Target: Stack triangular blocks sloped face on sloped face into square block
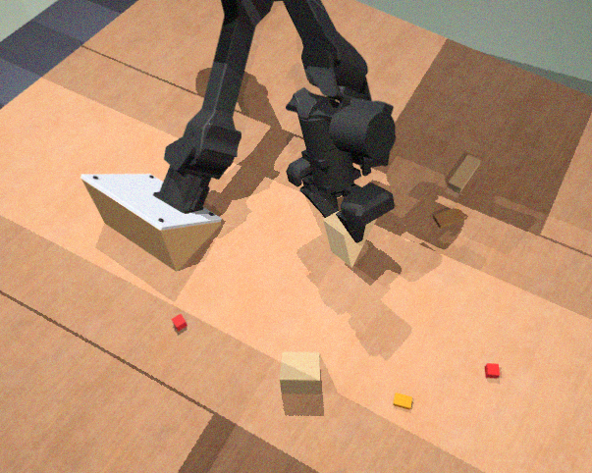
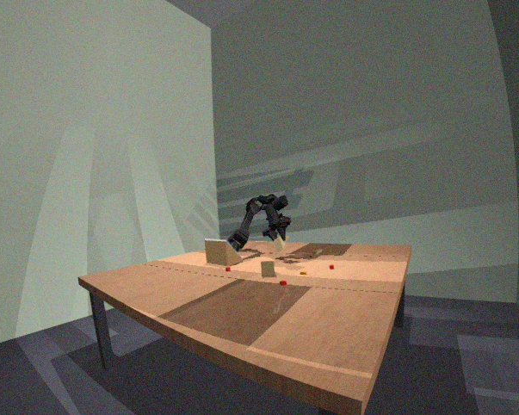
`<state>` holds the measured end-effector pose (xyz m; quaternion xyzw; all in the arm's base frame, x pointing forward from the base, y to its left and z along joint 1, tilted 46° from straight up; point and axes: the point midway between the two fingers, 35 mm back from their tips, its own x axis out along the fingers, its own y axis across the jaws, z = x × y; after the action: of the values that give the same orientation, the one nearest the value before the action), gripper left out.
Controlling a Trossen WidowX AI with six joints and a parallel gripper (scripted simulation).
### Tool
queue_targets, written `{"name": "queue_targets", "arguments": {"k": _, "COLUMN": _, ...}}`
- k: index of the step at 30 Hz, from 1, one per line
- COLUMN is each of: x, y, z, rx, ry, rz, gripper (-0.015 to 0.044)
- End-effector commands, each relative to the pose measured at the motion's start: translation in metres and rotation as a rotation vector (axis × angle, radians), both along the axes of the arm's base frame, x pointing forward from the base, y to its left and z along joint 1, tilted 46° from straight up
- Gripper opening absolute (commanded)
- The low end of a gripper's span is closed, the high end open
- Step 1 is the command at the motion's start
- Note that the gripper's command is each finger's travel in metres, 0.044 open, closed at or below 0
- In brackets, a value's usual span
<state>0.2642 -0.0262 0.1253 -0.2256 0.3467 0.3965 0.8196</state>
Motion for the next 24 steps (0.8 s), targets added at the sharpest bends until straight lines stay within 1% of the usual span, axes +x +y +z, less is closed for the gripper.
{"name": "queue_targets", "arguments": {"k": 1, "x": 0.0031, "y": -0.0012, "z": 0.0033, "rx": 0.063, "ry": 0.073, "rz": -0.079, "gripper": 0.0000}}
{"name": "queue_targets", "arguments": {"k": 24, "x": 0.0065, "y": -0.0030, "z": 0.0043, "rx": 0.389, "ry": 0.594, "rz": -0.565, "gripper": 0.0000}}
